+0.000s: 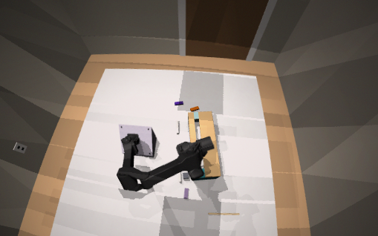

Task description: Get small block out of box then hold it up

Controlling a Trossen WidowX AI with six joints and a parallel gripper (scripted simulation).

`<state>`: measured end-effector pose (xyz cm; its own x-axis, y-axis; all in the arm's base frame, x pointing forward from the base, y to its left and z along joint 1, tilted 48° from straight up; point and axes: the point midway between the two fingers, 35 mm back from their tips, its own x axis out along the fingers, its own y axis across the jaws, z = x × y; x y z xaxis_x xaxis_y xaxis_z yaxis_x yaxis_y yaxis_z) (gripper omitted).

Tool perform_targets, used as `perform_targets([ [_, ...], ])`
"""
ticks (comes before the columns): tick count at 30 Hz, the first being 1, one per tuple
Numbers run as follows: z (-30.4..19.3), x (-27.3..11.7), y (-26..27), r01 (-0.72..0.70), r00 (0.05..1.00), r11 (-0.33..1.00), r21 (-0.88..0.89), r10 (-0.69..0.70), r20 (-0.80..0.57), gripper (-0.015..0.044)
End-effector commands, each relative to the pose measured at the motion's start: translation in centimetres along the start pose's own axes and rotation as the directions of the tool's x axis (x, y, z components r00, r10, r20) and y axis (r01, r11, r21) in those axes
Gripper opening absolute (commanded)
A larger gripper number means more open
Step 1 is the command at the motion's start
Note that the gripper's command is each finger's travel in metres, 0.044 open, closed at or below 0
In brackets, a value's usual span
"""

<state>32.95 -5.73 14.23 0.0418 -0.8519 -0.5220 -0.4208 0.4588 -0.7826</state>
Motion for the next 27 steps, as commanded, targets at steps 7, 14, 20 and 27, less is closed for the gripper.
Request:
perform_targets([
  [7, -1.6, -0.2, -0.9, -0.172, 0.984, 0.132, 0.976, 0.075, 0.163, 0.0285],
  [14, -2.0, -0.2, -1.3, -0.183, 0.973, -0.31, 0.933, 0.08, 0.217, 0.0285],
  [20, -2.3, -0.3, -1.7, -0.154, 0.961, -0.644, 0.75, 0.079, 0.265, 0.0285],
  [27, -2.7, -0.5, -2.1, -0.069, 0.947, -0.905, 0.42, 0.072, 0.312, 0.0285],
])
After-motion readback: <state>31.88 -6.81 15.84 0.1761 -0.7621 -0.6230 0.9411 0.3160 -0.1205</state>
